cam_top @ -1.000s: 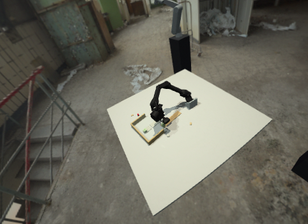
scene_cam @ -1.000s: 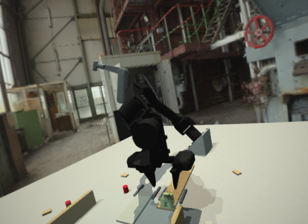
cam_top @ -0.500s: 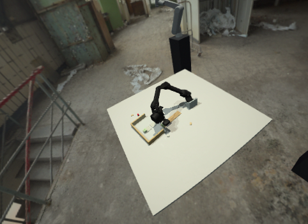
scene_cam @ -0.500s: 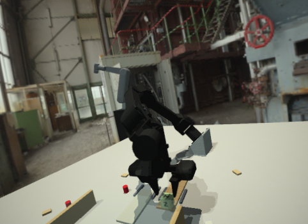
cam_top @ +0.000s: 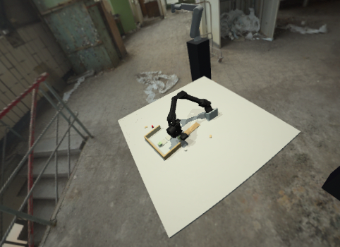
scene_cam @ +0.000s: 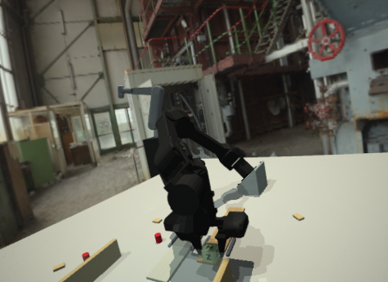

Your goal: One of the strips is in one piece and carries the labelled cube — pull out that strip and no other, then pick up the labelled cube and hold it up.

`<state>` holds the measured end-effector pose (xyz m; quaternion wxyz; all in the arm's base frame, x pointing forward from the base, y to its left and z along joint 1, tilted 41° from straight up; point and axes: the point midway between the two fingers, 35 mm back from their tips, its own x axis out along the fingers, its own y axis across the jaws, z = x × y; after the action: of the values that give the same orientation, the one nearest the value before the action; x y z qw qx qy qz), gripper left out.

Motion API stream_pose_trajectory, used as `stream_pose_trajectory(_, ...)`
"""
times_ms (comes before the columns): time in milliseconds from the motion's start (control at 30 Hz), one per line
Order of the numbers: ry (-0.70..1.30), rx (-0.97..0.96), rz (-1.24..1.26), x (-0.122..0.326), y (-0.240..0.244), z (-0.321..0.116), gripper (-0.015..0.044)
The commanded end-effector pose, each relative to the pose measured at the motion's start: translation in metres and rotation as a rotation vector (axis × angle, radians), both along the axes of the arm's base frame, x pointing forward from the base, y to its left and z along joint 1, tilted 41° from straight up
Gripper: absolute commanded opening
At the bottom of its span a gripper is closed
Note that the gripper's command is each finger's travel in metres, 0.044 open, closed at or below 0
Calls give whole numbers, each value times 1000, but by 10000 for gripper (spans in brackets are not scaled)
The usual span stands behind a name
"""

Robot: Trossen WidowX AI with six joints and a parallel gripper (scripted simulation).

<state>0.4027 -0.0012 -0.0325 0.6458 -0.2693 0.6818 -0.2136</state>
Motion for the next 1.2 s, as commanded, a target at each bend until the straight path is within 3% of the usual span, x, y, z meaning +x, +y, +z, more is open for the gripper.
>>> stream_pose_trajectory(0,9,-8,3,-2,-4,-4,250)
stream_pose_trajectory(100,9,-8,3,-2,-4,-4,250)
stream_pose_trajectory(233,2,-1,-1,-1,-2,-2,145)
stream_pose_trajectory(467,2,-1,-1,-1,-2,-2,98)
stream_pose_trajectory(600,3,-1,-1,-3,0,0,0)
stream_pose_trajectory(1167,13,-5,3,-60,25,32,0)
